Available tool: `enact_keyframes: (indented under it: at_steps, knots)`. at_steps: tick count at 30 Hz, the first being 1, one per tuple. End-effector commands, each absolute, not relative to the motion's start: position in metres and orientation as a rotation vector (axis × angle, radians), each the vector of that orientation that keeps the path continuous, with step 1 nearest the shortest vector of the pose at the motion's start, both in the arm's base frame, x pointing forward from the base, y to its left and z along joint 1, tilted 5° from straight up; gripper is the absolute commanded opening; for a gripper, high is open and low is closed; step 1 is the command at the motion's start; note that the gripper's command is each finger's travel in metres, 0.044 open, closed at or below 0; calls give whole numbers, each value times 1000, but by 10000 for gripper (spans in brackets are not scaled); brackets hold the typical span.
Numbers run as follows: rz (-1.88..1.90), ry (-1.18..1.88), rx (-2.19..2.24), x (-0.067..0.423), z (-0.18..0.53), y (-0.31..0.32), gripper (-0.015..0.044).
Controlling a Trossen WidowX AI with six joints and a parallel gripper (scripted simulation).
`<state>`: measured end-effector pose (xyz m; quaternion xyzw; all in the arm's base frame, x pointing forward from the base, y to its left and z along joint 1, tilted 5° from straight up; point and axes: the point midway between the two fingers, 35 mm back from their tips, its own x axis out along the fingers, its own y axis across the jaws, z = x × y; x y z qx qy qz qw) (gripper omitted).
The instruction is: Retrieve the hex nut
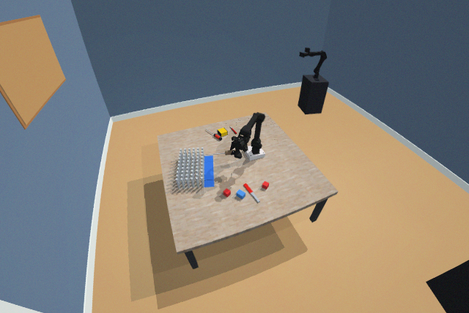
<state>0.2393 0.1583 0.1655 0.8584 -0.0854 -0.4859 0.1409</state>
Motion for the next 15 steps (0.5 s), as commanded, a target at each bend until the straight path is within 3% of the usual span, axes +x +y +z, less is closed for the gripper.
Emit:
enact_keyframes:
  at_steps: [1, 15]
  knots:
    - [-1403, -283, 2489, 241, 167, 151, 0]
    - [-1402, -285, 2494, 248, 101, 157, 0]
